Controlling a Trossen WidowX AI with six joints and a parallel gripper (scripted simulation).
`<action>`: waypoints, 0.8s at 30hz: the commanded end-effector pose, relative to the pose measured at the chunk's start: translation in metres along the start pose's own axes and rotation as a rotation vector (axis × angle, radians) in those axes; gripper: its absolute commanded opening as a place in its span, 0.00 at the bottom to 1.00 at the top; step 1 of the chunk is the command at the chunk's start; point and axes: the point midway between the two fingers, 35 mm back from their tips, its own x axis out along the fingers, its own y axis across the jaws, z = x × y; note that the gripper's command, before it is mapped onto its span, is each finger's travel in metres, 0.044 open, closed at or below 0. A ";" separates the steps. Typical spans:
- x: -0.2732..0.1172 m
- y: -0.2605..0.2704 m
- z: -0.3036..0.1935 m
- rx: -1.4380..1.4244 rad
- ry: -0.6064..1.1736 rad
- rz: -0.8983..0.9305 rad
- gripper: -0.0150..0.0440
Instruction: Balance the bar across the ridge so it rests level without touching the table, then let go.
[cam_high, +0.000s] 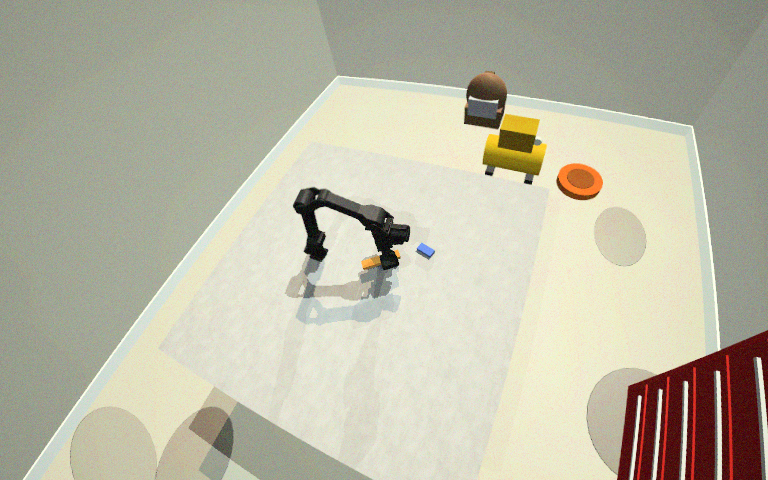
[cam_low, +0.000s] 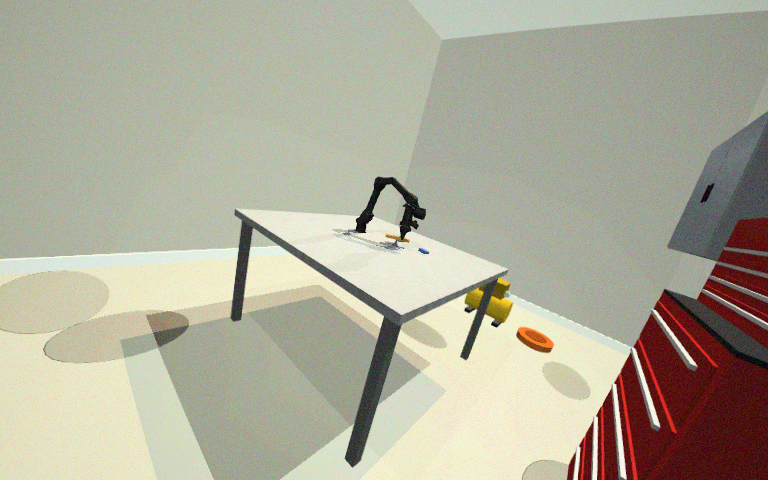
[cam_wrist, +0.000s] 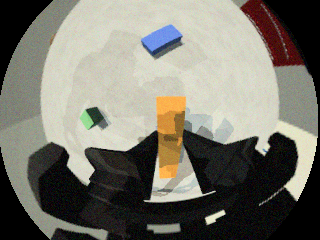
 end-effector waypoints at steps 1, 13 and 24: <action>0.000 0.000 0.000 0.000 0.000 0.000 0.25; 0.000 0.000 0.000 0.000 0.000 0.000 0.54; 0.000 0.000 0.000 0.000 0.000 0.000 0.54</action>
